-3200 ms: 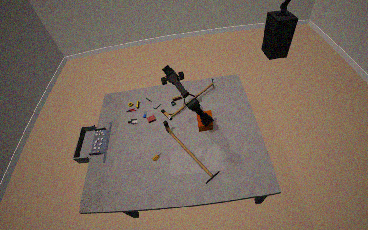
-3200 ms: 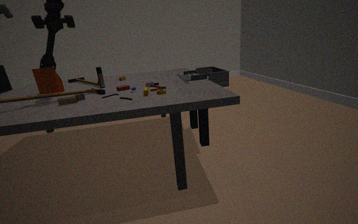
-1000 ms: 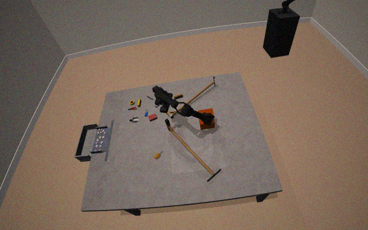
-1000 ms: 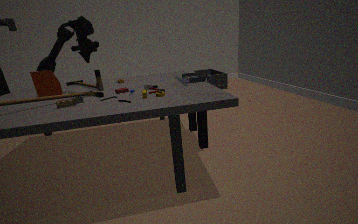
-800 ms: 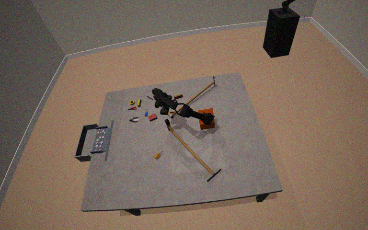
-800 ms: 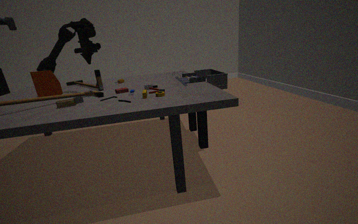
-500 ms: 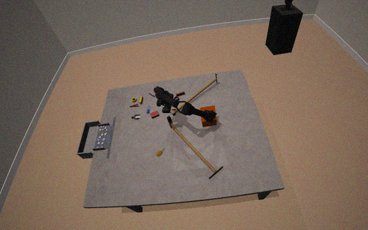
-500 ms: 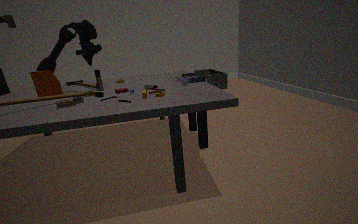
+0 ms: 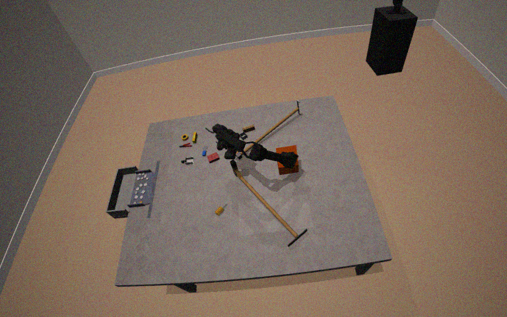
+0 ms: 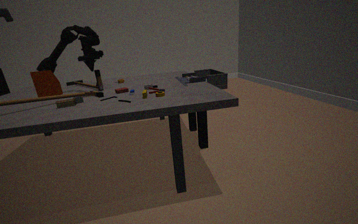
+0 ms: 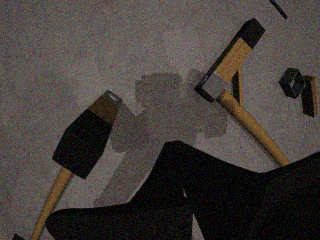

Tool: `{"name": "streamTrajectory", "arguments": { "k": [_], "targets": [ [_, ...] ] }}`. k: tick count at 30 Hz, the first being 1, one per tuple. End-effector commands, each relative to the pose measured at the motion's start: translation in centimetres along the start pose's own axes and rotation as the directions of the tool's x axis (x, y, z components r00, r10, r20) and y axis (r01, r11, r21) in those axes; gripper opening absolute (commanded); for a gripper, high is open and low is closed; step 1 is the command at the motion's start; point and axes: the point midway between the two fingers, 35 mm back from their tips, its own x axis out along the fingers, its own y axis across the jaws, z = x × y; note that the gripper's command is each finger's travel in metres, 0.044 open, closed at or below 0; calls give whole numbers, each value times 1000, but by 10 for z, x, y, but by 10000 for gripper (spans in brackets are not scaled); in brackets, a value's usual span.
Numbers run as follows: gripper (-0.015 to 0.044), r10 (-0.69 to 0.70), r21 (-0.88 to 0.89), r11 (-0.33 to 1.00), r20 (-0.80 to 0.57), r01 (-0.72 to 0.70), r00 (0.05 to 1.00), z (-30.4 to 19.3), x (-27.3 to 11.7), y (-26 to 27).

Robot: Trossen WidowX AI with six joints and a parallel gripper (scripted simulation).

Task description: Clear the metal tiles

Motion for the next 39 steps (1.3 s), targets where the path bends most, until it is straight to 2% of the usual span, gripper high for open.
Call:
{"name": "streamTrajectory", "arguments": {
  "k": [1,24,39],
  "targets": [
    [0,5,4,1000,-5,-5,1000,-1,10,1],
    [0,11,2,1000,-7,-11,1000,-6,64,4],
    [0,6,3,1000,-4,-6,1000,-1,62,-16]
  ]
}}
